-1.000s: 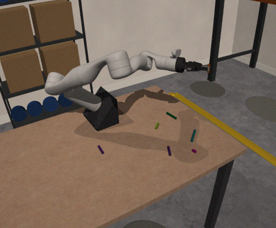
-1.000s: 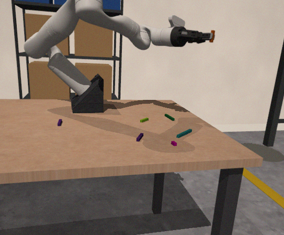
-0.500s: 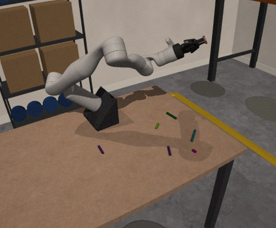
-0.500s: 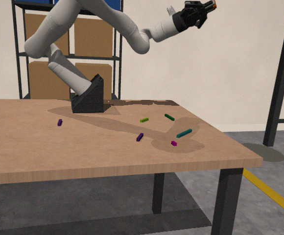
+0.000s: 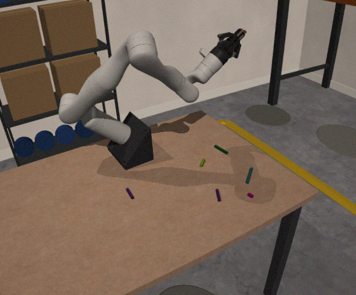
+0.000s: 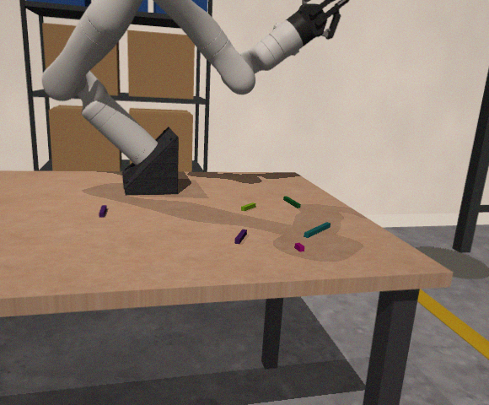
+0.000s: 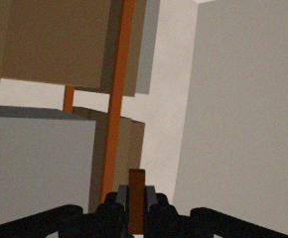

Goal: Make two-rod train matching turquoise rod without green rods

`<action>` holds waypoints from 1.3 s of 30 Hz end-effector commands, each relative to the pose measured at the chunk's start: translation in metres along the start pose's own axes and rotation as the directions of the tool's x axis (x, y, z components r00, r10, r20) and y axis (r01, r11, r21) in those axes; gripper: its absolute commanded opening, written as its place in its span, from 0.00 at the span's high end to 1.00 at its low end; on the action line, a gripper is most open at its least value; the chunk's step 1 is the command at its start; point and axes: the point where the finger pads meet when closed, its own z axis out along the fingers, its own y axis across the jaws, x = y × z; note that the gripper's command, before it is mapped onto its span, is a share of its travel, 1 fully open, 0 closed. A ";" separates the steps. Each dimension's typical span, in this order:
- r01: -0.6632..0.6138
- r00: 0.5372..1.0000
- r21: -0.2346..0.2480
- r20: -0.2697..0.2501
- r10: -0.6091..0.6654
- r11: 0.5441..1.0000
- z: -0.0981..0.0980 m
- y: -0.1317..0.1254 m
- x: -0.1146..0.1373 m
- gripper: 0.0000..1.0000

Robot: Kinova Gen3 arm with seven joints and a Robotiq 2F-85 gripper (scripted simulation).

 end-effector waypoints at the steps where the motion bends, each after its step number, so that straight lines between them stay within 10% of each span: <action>1: 0.105 0.988 -0.017 -0.108 -0.106 0.994 0.000 0.010 0.031 0.95; 7: 0.347 0.871 -0.103 -0.334 -0.361 0.932 -0.026 0.005 0.091 0.95; 10: 0.382 0.840 -0.124 -0.367 -0.400 0.916 -0.032 0.004 0.100 0.95; 21: 0.610 0.352 -0.445 -0.589 -0.728 0.655 -0.122 -0.030 0.173 0.95; 30: 0.578 -0.011 -0.671 -0.576 -0.818 0.464 -0.194 -0.058 0.188 0.95; 39: 0.366 -0.407 -0.893 -0.407 -0.818 0.262 -0.288 -0.089 0.173 0.95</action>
